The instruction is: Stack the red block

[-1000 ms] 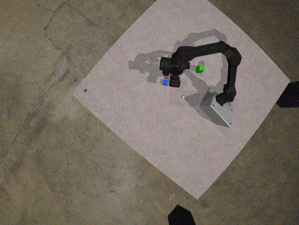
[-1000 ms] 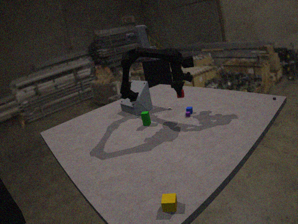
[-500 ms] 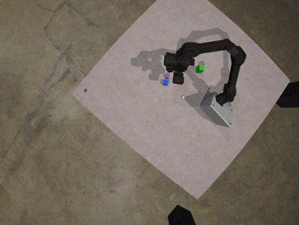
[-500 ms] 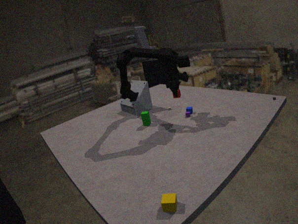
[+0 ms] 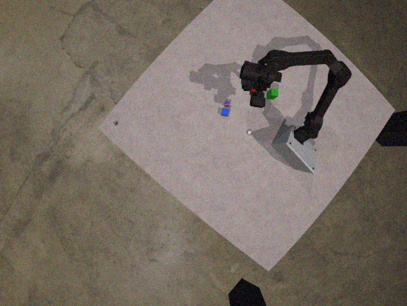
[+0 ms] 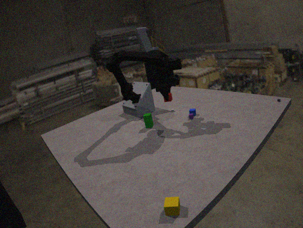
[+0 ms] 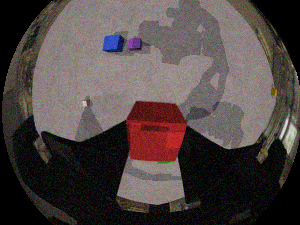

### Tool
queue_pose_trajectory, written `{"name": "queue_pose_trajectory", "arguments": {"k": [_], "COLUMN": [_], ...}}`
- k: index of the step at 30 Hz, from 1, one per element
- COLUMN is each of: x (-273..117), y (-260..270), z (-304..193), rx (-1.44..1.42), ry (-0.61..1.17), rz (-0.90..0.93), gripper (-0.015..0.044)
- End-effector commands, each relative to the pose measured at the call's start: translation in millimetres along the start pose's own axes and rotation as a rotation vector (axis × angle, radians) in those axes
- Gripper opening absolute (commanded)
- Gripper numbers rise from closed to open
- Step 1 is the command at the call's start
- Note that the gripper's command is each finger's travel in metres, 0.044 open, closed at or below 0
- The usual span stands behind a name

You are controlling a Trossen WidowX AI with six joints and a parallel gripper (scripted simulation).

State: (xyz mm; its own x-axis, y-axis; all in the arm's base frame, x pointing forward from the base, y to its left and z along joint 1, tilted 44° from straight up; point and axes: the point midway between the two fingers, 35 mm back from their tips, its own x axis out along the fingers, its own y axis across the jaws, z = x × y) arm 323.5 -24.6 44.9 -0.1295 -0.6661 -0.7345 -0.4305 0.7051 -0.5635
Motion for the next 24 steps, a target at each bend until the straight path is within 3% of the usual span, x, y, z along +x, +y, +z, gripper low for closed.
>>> {"name": "queue_pose_trajectory", "arguments": {"k": [1, 24], "x": [1.6, 9.4], "y": [-7.3, -34.5], "z": [-18.2, -119.7], "rx": [-0.012, -0.022], "ry": [0.013, 0.032], "rz": [-0.004, -0.005], "gripper": [0.0, 0.0]}}
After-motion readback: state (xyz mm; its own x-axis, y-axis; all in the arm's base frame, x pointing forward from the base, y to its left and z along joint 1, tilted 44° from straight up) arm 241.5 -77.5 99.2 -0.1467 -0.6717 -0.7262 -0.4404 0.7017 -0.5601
